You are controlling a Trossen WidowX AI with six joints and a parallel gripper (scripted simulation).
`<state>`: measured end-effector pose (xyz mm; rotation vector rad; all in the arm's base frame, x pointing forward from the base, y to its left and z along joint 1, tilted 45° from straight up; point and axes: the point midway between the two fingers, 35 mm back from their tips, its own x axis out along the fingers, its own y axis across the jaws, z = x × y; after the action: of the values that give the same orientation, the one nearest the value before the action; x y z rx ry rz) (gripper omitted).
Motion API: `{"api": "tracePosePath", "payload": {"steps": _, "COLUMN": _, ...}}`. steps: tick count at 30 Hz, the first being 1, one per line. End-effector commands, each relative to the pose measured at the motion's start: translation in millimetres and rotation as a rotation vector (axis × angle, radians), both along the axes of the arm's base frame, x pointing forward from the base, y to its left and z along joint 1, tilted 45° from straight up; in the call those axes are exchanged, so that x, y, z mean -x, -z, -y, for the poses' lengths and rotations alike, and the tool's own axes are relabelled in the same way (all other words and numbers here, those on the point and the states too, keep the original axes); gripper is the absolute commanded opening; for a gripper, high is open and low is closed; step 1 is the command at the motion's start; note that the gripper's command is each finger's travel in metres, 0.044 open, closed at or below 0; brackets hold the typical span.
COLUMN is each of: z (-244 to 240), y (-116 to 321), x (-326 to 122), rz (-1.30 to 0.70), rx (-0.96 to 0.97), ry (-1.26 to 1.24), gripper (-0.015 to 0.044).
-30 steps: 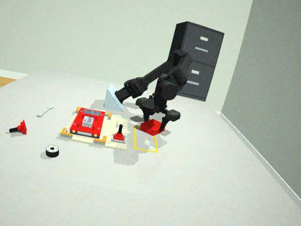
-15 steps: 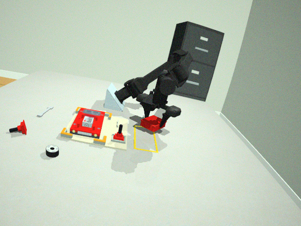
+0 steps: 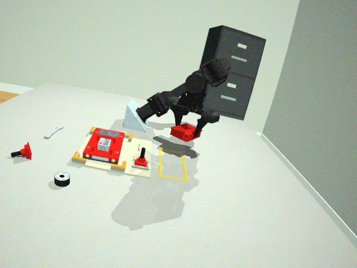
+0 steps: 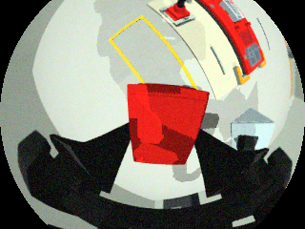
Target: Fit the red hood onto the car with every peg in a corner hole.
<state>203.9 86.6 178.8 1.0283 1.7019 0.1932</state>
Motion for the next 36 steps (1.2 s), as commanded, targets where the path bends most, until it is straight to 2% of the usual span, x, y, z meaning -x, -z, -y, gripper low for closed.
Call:
{"api": "tracePosePath", "payload": {"steps": 1, "z": 7.9, "y": -8.1, "x": -1.7, "rz": 0.005, "rx": 0.003, "ry": -0.004, "gripper": 0.0}}
{"api": "tracePosePath", "payload": {"steps": 14, "z": 19.4, "y": -14.4, "x": -5.4, "rz": 0.008, "rx": 0.004, "ry": 0.001, "gripper": 0.0}}
{"api": "tracePosePath", "payload": {"steps": 36, "z": 66.0, "y": 19.6, "x": -66.5, "rz": 0.159, "rx": 0.016, "ry": -0.148, "gripper": 0.0}}
